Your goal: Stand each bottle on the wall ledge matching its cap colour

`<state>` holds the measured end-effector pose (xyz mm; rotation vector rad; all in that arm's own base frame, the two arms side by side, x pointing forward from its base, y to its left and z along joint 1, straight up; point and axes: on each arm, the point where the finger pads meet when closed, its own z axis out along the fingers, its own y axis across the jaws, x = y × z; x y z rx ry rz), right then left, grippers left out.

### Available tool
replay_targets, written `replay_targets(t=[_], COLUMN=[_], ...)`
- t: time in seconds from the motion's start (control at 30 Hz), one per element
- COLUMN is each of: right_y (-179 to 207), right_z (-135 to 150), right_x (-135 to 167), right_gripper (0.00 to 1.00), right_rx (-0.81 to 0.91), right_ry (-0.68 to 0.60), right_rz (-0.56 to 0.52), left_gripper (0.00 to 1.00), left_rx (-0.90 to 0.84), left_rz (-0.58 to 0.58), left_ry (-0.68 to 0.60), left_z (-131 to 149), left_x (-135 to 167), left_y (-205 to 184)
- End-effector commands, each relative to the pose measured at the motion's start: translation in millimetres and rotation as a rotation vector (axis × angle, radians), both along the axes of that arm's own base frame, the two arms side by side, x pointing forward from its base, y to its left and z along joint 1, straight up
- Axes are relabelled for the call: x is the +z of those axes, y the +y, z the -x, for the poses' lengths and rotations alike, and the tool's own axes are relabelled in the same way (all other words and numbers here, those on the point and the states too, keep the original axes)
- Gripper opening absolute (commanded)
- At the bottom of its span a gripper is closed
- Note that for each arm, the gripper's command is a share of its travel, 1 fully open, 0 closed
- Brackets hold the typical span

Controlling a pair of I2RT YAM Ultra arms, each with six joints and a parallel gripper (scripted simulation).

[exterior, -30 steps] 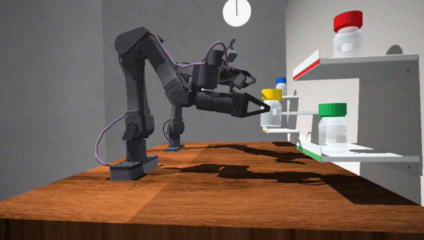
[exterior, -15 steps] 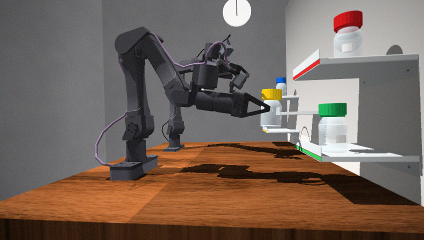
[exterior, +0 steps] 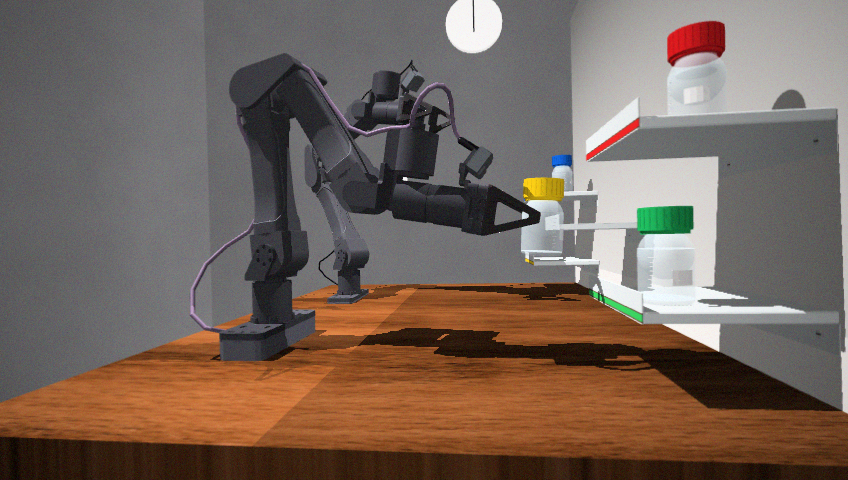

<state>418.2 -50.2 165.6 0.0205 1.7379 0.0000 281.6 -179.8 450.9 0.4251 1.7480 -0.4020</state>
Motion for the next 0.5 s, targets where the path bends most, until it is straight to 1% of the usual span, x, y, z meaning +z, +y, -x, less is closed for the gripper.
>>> replay_targets(t=[0.0,0.07,0.13,0.17,0.37,0.43,0.47], right_y=[-1.2,-1.2,0.6,0.8,1.1,1.3,-5.2], right_z=[0.7,0.7,2.0,2.6,4.0,5.4,4.9], right_x=[22.5,22.5,20.2,14.9,15.8,23.9,38.5], right_gripper=[0.5,0.5,0.5,0.5,0.5,0.5,0.5], right_rx=[0.001,0.001,0.009,0.009,0.009,0.009,-0.027], right_ry=[-0.071,-0.071,-0.054,-0.027,0.042,0.074,0.07], right_rz=[0.015,0.015,0.01,0.004,-0.011,-0.017,-0.013], left_gripper=[1.0,1.0,1.0,1.0,1.0,1.0,1.0], left_rx=[0.026,0.03,0.03,0.03,0.03,0.03,0.03], left_rz=[-0.026,-0.011,-0.009,-0.009,-0.009,-0.009,-0.009], left_ry=[0.041,0.018,0.016,0.016,0.016,0.016,0.016], left_z=[16.1,18.3,18.4,18.4,18.4,18.4,18.4], left_x=[-6.7,0.5,1.1,1.2,1.2,1.3,1.3], left_y=[22.7,25.8,26.0,26.0,26.0,26.0,26.0])
